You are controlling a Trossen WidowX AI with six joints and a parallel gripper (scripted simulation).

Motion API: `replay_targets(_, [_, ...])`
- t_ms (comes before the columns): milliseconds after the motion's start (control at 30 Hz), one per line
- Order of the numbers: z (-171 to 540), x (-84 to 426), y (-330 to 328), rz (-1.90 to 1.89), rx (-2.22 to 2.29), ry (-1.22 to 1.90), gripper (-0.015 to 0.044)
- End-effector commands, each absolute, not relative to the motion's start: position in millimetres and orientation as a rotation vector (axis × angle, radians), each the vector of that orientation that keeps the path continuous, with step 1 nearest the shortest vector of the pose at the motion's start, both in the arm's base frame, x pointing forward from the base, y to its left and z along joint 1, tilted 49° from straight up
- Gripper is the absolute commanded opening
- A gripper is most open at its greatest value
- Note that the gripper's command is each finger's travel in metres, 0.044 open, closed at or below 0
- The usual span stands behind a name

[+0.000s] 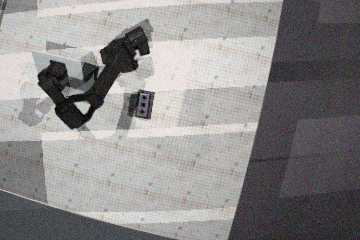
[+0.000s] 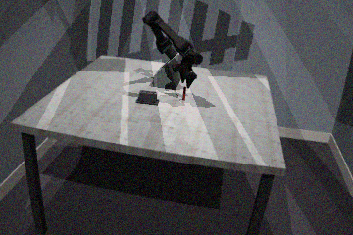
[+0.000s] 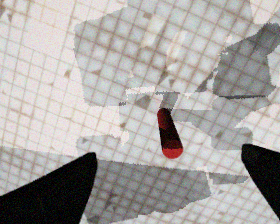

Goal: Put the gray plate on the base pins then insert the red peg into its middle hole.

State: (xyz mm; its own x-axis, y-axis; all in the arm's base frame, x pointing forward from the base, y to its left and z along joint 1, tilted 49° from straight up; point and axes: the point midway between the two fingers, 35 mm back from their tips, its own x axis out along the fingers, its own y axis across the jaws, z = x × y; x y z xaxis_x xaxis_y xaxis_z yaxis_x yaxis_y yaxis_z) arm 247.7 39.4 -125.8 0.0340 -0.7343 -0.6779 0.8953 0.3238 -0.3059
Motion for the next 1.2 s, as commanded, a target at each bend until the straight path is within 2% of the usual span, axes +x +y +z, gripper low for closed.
replay_targets(0, [-132.3, 245.6, 31.1, -1.276, 0.213, 0.878, 0.0440])
replay_targets(833, [-157.7, 245.2, 2.1, -1.279, 0.210, 0.875, 0.0440])
replay_targets(1167, [-157.7, 245.2, 2.1, -1.279, 0.210, 0.875, 0.0177])
